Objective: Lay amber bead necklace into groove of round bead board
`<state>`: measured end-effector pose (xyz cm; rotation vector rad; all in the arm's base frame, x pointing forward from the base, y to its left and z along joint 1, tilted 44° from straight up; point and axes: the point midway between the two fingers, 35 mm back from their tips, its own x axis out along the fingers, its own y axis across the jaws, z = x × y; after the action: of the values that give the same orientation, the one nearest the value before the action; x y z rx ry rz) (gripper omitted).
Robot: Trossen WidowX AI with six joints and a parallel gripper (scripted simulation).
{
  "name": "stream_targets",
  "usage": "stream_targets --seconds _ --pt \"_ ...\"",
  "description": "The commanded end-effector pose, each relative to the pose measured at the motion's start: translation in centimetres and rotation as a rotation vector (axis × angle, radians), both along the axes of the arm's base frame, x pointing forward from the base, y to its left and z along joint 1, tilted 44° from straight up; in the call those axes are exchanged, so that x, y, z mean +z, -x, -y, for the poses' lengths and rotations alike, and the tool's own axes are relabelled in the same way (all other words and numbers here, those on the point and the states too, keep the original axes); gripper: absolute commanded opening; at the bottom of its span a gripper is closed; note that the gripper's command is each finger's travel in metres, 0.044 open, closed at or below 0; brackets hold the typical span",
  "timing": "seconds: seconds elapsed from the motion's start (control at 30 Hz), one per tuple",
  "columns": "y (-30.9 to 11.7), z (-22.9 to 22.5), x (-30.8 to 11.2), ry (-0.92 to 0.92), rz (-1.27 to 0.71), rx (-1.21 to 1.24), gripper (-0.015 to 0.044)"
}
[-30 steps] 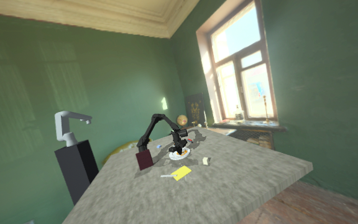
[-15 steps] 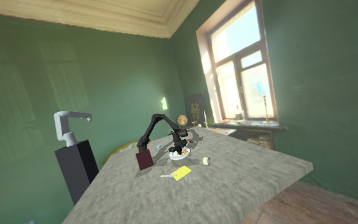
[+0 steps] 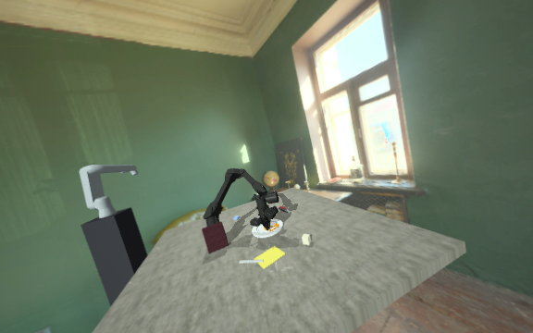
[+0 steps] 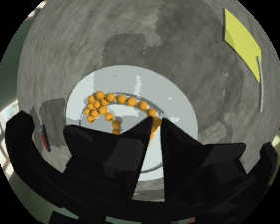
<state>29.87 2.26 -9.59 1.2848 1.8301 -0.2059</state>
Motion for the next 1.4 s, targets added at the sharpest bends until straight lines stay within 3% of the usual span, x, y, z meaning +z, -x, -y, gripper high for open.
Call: stream_targets --seconds 0.0,0.3,0.87,1.37 --pt "0.22 0.13 -0.25 0.002 -0.003 0.005 0.0000" --pt "0.31 -0.45 -0.84 0.002 -0.003 0.005 0.0000" --pt "0.23 -0.21 -0.45 0.000 -0.002 0.006 0.0440" --pt "0.20 0.05 -0.18 0.002 -0.003 0.006 0.0440"
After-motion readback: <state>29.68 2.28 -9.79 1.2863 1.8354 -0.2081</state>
